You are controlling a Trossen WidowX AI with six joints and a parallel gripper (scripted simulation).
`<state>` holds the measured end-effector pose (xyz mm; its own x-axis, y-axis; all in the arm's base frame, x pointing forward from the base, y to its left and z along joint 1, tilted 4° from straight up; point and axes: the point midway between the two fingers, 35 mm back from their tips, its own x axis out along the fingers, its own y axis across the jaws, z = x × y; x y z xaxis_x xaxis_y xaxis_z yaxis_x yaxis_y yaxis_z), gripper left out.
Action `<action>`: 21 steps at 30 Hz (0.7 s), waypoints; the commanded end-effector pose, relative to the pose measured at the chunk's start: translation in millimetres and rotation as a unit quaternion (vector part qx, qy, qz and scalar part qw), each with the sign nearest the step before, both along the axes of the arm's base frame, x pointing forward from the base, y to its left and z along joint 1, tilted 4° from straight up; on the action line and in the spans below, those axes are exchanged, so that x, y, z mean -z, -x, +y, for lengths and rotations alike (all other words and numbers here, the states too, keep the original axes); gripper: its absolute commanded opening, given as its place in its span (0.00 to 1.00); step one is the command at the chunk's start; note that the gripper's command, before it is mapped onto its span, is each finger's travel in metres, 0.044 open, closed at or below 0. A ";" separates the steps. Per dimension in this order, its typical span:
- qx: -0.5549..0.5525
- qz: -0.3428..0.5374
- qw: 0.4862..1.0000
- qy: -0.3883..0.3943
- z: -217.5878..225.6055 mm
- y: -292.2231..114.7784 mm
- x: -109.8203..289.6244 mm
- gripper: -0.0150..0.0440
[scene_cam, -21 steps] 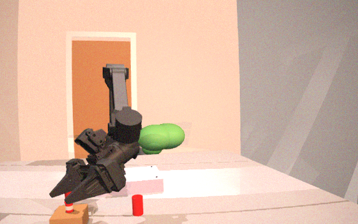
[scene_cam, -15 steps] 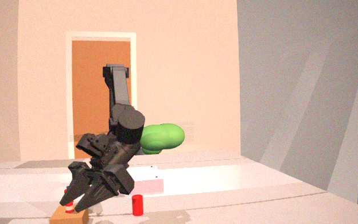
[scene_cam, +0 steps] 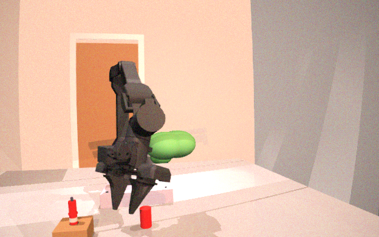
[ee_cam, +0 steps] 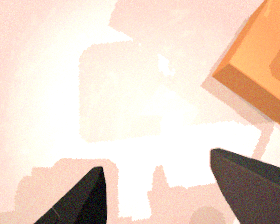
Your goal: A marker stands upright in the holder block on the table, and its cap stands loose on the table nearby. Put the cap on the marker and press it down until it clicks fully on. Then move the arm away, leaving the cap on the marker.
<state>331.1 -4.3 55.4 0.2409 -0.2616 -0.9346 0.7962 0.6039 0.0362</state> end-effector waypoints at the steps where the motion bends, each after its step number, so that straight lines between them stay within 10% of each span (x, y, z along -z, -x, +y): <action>1: 0.040 0.128 0.982 -0.129 43.1 53.0 -40.1 0.67; 21: 0.044 0.140 0.979 -0.138 46.4 60.0 -7.7 0.67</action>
<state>270.0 41.0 66.3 -0.0565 -0.0042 -0.9984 0.8446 0.5330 -0.0501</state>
